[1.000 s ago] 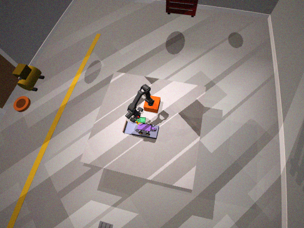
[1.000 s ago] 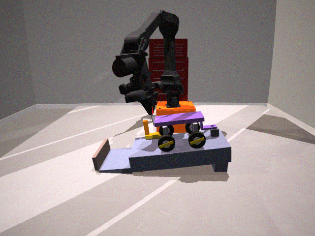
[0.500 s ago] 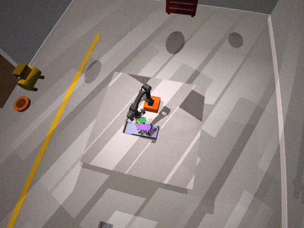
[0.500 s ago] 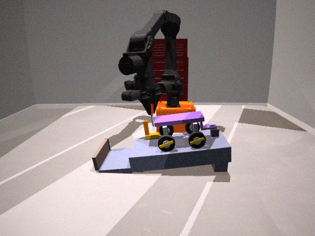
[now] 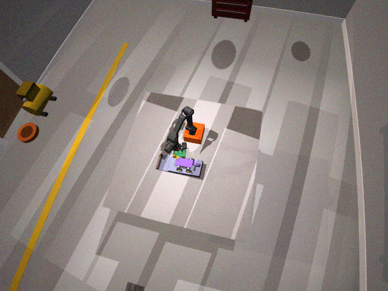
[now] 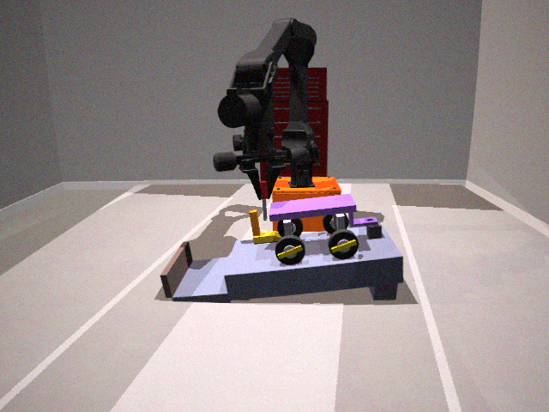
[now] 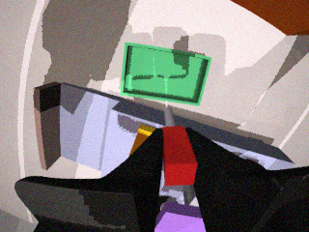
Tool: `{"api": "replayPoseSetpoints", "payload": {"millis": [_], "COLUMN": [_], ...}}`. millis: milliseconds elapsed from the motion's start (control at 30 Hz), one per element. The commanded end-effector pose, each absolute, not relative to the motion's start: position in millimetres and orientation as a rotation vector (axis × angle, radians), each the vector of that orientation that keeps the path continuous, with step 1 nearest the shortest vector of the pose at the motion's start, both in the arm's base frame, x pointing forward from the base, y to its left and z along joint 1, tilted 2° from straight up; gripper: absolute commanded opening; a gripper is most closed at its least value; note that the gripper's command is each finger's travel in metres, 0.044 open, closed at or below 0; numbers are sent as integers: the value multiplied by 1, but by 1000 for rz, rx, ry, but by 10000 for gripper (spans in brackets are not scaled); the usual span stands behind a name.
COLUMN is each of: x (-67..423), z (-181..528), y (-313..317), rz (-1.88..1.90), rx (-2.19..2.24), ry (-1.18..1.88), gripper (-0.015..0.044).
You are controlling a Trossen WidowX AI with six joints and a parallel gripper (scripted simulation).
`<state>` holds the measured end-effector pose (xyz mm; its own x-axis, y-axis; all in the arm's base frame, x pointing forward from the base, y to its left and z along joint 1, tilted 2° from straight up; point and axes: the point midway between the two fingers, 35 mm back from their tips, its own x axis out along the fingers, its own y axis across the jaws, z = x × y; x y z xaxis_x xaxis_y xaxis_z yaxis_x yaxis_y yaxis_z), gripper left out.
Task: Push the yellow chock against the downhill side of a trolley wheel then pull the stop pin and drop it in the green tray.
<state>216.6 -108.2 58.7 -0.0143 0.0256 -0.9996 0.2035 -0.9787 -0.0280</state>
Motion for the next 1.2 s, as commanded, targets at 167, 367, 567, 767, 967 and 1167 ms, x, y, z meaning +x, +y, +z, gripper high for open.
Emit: {"api": "replayPoseSetpoints", "payload": {"millis": [167,367,567,767,967,1167], "x": [217,214,197,194,194,194], "z": [60,57,43,39,25,4], "y": [-108,-107,-106,-106,-109,-119], "rz": [-2215,-2215,-2218,-2217,-2163,-2128], "rx": [2183,2182,2180,2178,2119,2092], "ry": [19,19,20,17,-98,-161], "gripper": [0,0,0,0,0,0]}}
